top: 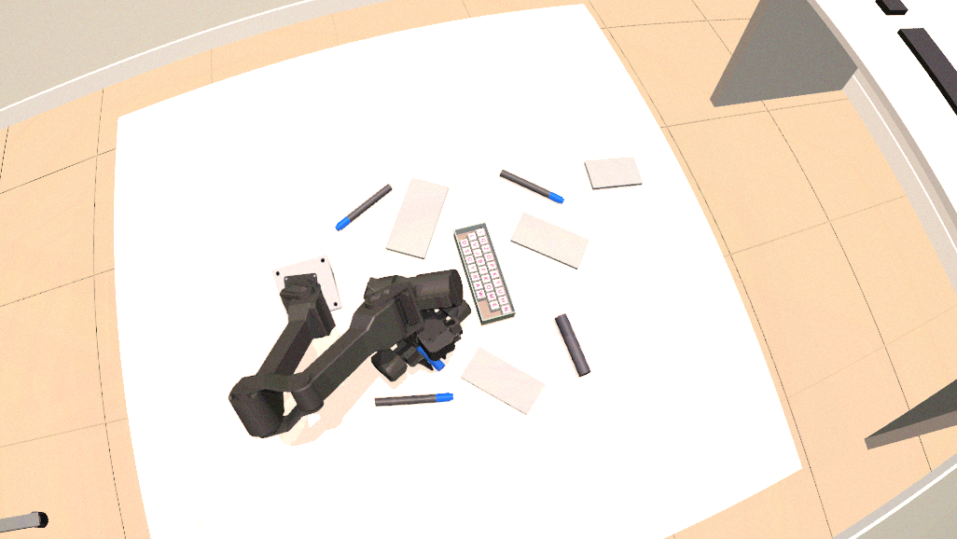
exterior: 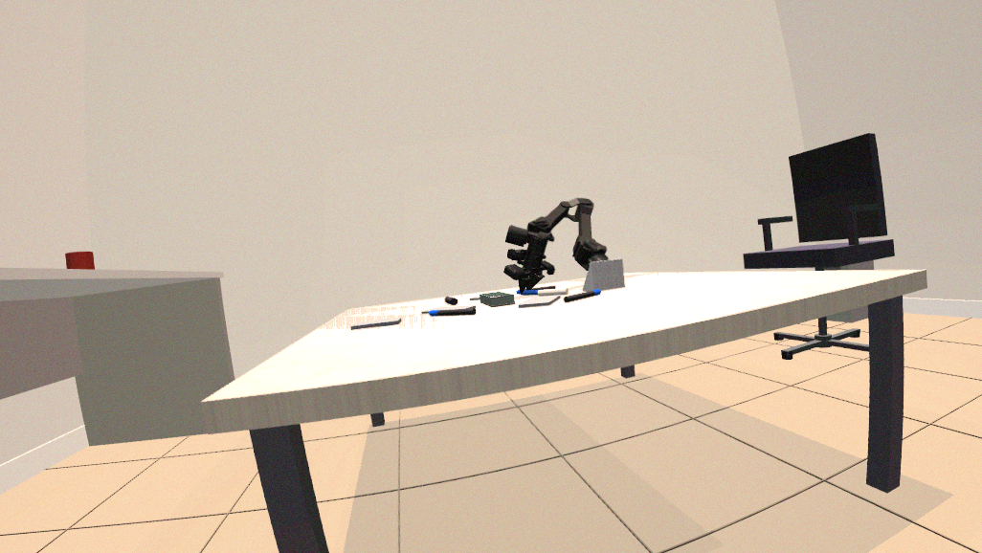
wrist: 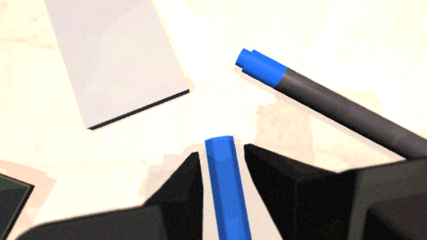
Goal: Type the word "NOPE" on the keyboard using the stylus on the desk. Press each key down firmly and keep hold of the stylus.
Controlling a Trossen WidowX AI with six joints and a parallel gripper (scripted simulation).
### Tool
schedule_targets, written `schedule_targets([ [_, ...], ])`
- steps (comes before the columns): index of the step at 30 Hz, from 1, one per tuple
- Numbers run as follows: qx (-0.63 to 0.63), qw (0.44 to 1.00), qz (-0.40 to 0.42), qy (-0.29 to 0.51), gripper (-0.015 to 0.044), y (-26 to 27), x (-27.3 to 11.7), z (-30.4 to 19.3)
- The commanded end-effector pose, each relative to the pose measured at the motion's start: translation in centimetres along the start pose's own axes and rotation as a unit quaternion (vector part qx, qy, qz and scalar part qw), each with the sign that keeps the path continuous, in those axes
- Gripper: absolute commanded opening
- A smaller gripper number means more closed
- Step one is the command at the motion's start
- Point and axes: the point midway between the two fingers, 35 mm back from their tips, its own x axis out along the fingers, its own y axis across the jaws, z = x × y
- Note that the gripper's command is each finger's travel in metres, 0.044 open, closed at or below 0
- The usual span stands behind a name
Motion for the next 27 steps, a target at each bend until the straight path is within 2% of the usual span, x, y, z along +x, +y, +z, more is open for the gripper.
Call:
schedule_targets([
  [1,0.000,1.000,0.000,0.000,0.0150,0.0,0.0,0.0],
  [6,0.000,1.000,0.004,0.009,0.0150,0.3,-1.1,0.1],
  [14,-0.002,1.000,0.002,0.003,0.0150,0.0,-5.0,2.7],
  [23,-0.002,1.000,0.002,0.002,0.0150,0.0,-5.1,2.8],
  [25,-0.033,0.999,0.001,0.016,0.0150,0.1,-4.8,2.5],
  [27,-0.117,0.992,-0.003,0.044,0.0150,0.0,-4.6,2.3],
])
